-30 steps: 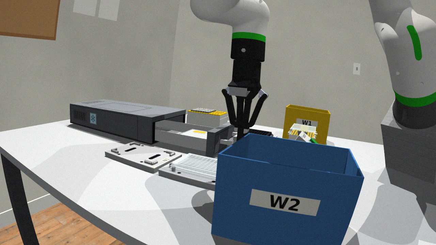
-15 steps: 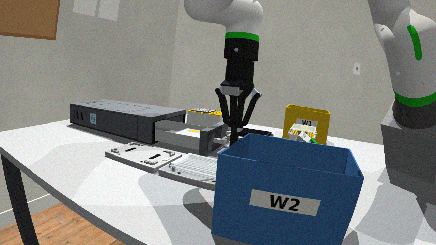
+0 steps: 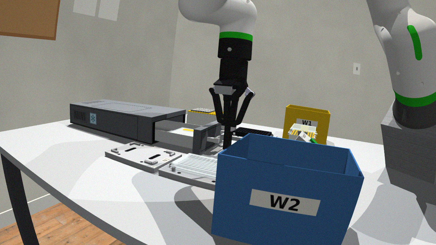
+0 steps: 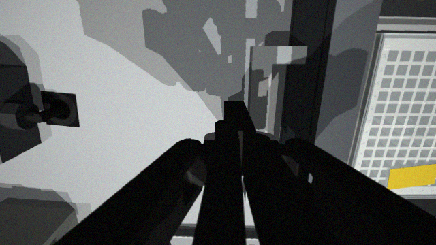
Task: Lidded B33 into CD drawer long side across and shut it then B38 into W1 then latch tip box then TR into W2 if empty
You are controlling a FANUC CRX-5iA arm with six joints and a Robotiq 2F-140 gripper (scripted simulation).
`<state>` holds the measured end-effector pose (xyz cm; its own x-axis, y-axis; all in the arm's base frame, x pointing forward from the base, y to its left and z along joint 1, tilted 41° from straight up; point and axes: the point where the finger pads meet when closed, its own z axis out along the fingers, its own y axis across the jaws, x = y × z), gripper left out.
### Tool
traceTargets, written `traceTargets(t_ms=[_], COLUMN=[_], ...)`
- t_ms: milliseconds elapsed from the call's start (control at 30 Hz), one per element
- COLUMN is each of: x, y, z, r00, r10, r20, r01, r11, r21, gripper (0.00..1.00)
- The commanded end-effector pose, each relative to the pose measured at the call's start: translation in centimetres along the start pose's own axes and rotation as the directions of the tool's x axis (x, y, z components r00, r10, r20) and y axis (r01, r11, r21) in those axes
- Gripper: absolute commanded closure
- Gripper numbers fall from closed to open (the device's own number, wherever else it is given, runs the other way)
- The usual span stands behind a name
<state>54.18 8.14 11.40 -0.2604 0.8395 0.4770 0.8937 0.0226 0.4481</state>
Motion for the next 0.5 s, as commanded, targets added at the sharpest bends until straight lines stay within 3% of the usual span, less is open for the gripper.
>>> traceTargets(t_ms=[0,467], x=[0.0,0.0], y=[0.2,1.9], z=[-0.1,-0.1], r00=[1.000,1.000], r10=[0.000,0.000], r20=[0.001,0.001], r01=[0.000,0.000], r11=[1.000,1.000], r21=[-0.001,-0.001], gripper=[0.90,0.90])
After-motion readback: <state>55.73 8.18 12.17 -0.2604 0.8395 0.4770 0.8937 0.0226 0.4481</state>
